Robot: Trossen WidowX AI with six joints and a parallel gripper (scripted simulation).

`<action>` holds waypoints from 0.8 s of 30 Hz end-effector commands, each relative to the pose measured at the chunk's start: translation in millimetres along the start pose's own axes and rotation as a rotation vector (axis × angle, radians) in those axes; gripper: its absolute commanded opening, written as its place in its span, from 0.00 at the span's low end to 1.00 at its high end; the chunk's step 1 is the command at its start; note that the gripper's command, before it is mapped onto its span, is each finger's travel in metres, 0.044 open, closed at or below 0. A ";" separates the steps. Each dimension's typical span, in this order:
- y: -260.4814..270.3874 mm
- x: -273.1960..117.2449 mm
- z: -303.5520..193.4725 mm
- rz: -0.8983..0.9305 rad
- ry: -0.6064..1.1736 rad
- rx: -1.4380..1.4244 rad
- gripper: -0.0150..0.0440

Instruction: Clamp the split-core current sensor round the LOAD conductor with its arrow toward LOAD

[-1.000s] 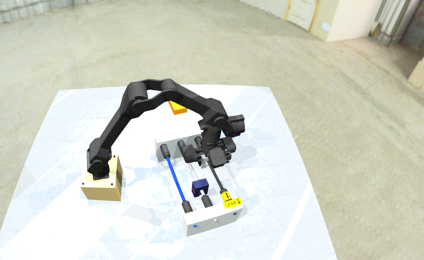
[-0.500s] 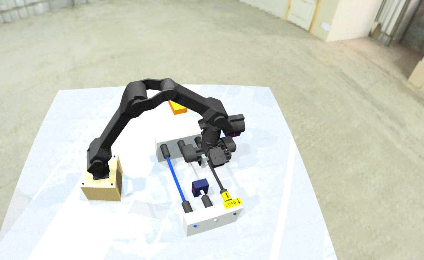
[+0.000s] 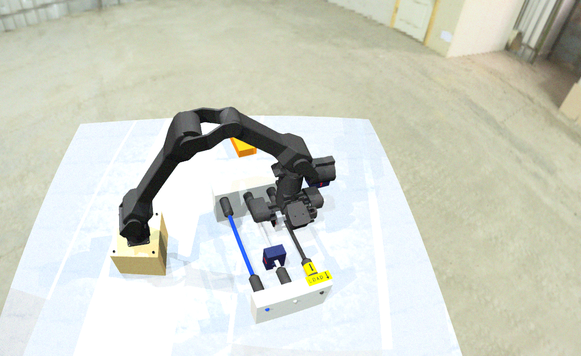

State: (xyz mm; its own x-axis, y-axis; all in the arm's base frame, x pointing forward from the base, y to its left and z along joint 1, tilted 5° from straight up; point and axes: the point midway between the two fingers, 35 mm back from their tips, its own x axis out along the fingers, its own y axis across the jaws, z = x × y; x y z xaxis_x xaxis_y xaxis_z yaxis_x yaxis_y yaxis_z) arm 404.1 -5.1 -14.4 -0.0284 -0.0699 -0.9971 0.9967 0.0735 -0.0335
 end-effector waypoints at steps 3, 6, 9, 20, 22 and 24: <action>-0.1 -2.1 0.0 0.000 0.000 0.000 0.97; 0.0 0.0 0.0 0.000 0.000 0.000 0.91; 0.0 0.0 0.0 0.000 0.000 0.000 0.78; 0.0 0.0 0.0 0.000 0.000 0.000 0.41; 0.0 0.0 0.0 0.000 0.000 0.000 0.38; 0.0 0.0 0.0 0.000 0.000 0.000 0.36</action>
State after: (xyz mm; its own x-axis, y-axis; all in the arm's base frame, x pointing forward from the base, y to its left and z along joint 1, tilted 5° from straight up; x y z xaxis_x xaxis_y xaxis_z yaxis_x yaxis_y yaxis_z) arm 404.1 -5.1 -14.4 -0.0286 -0.0700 -0.9971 0.9967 0.0735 -0.0338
